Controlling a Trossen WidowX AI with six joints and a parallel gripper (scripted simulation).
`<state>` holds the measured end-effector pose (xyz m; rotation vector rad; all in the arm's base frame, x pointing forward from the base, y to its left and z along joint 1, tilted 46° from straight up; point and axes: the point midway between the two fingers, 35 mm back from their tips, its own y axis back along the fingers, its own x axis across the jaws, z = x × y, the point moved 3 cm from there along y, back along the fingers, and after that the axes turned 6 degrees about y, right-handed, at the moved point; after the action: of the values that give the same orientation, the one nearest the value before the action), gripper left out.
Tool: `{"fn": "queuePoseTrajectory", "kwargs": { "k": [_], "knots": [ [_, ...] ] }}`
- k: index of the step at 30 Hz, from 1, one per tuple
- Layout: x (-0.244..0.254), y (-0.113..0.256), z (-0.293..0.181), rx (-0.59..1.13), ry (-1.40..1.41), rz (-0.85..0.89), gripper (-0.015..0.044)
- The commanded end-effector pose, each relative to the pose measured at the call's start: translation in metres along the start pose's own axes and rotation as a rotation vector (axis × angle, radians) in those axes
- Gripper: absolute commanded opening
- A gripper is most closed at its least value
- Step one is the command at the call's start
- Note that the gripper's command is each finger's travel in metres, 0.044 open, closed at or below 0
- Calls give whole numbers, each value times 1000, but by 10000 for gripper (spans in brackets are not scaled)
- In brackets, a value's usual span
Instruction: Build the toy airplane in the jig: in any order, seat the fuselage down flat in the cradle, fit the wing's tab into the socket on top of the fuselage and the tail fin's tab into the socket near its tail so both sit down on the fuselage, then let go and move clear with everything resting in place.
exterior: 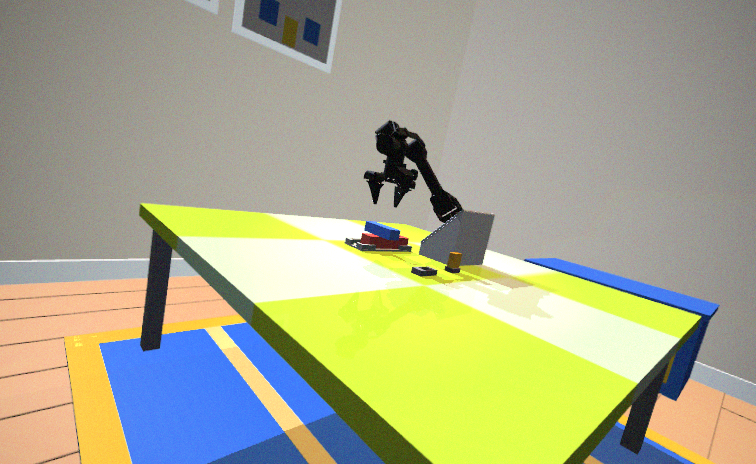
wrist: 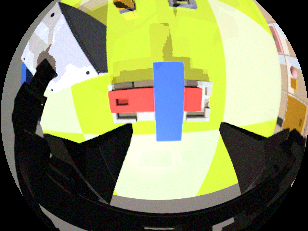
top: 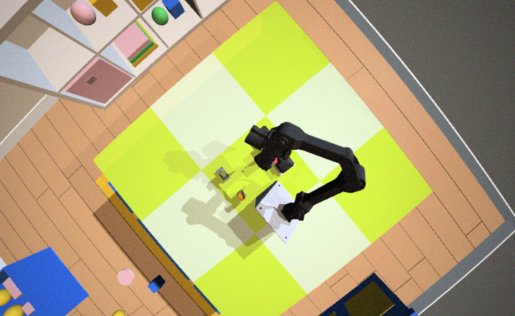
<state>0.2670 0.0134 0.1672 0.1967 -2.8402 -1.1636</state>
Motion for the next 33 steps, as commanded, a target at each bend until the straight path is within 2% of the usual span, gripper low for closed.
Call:
{"fn": "queuePoseTrajectory", "kwargs": {
  "k": [1, 14, 16, 33],
  "knots": [
    [0, 3, 1, 0, -63, 16, 440],
    [-1, -1, 0, 10, -1355, 14, 440],
    [-1, -2, 0, 11, -1488, 13, 440],
    [-1, -2, 0, 11, -1505, 13, 440]
  ]
}}
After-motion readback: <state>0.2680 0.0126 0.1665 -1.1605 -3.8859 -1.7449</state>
